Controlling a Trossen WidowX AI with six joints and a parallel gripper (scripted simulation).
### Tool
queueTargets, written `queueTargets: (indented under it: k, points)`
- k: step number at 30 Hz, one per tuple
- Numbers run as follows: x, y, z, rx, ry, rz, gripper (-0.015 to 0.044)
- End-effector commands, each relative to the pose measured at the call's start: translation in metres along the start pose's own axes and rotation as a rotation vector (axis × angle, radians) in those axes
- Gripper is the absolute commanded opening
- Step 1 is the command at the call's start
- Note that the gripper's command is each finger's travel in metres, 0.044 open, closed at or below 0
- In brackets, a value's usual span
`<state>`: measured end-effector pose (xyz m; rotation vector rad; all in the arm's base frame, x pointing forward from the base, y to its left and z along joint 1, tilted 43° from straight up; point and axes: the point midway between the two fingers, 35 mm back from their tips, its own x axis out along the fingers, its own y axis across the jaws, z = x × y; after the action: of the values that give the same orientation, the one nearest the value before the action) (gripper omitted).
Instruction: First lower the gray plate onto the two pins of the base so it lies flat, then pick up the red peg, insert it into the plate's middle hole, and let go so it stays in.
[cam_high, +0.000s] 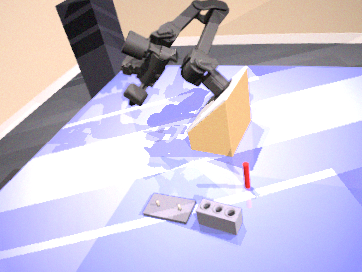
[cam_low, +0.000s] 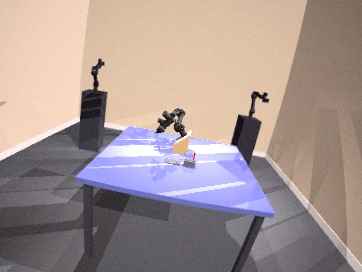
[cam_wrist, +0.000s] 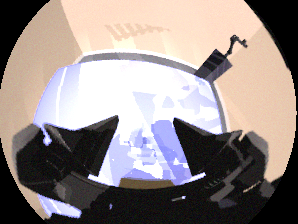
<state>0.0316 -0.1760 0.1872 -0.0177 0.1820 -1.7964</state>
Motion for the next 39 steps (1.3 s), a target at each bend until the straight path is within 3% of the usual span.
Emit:
queueTargets:
  k: [1,12,23,33,39]
  points:
    - [0.000,0.000,0.000,-0.019,0.002,0.001,0.0426]
    - [0.010,0.003,0.017,-1.175,0.153,0.171,0.0440]
    - [0.012,0.000,0.022,-2.257,0.172,0.628,0.0440]
    - [0.009,-0.003,0.024,-2.765,-0.018,1.031,0.0440]
    - [0.008,-0.003,0.024,-2.785,-0.032,1.048,0.0440]
